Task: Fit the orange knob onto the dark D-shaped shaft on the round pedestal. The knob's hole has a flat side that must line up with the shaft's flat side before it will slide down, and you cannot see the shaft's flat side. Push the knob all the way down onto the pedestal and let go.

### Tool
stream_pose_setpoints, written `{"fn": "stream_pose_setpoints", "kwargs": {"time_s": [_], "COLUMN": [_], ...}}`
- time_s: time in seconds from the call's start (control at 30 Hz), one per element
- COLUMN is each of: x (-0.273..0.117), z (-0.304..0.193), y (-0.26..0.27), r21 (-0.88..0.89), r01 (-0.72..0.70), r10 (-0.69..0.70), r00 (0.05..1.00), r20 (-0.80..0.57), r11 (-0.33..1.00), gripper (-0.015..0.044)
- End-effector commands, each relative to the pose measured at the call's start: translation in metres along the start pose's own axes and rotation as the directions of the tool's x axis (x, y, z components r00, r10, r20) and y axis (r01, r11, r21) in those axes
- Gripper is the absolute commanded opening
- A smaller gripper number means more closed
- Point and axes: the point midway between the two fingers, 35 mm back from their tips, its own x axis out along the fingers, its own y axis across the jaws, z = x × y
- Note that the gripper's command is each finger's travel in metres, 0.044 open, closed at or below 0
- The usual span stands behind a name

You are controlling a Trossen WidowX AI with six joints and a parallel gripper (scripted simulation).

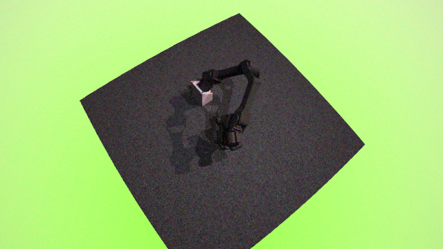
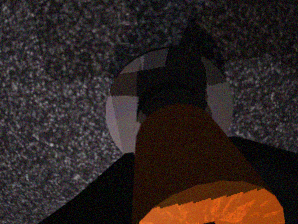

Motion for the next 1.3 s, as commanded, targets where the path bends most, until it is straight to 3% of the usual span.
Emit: {"fn": "stream_pose_setpoints", "kwargs": {"time_s": [0.0,0.9,1.27], "x": [0.002,0.006,0.015], "z": [0.001,0.001,0.000], "y": [0.000,-0.001,0.000], "r21": [0.007,-0.041,0.023], "r01": [0.000,0.000,0.000], "r10": [0.000,0.000,0.000], "r00": [1.000,1.000,1.000], "r20": [0.000,0.000,-0.001], "r11": [1.000,0.999,1.000], "gripper": [0.0000,0.0000,0.0000]}}
